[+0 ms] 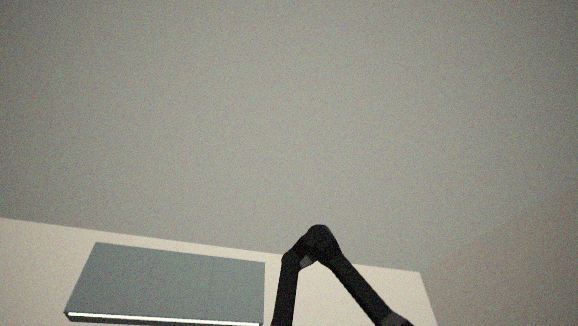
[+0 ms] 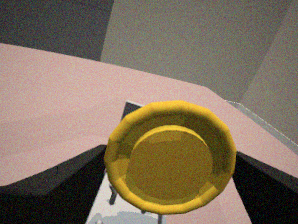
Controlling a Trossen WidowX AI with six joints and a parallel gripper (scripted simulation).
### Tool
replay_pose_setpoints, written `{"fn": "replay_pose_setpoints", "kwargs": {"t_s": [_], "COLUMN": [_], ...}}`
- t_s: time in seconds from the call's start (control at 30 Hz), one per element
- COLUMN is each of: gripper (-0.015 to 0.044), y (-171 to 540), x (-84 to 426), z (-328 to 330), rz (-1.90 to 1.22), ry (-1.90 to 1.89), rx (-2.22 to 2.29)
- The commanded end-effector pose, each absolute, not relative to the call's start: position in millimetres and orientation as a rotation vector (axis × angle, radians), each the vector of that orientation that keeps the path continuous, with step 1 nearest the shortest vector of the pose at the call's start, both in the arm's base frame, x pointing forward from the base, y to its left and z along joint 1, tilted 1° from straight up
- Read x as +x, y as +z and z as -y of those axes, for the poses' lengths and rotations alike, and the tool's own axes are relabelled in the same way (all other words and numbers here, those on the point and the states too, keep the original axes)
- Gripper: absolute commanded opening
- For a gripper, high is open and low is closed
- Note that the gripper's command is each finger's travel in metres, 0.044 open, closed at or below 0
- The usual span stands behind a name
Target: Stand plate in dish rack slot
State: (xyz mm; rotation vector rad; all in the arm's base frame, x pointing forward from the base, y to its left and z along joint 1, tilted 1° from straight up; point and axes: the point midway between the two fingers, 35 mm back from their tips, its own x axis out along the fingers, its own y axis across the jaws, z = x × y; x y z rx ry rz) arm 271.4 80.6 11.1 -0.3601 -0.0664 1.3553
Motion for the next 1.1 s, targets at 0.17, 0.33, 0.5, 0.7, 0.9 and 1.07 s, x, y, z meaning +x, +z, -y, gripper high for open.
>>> {"fn": "replay_pose_setpoints", "kwargs": {"t_s": [0.17, 0.33, 0.5, 0.7, 0.9, 1.07], "gripper": [0.0, 0.0, 0.0, 0.0, 0.0, 0.0], "y": [-6, -12, -17, -25, -39, -33], "x": [268, 268, 267, 268, 267, 268], "z": [-88, -92, -95, -96, -96, -96], "rz": [0.057, 0.061, 0.068, 0.076, 0.083, 0.086], "ry": [1.357, 1.356, 1.355, 1.353, 1.352, 1.352], "rx": [-0.343, -0.354, -0.366, -0.379, -0.385, -0.389]}}
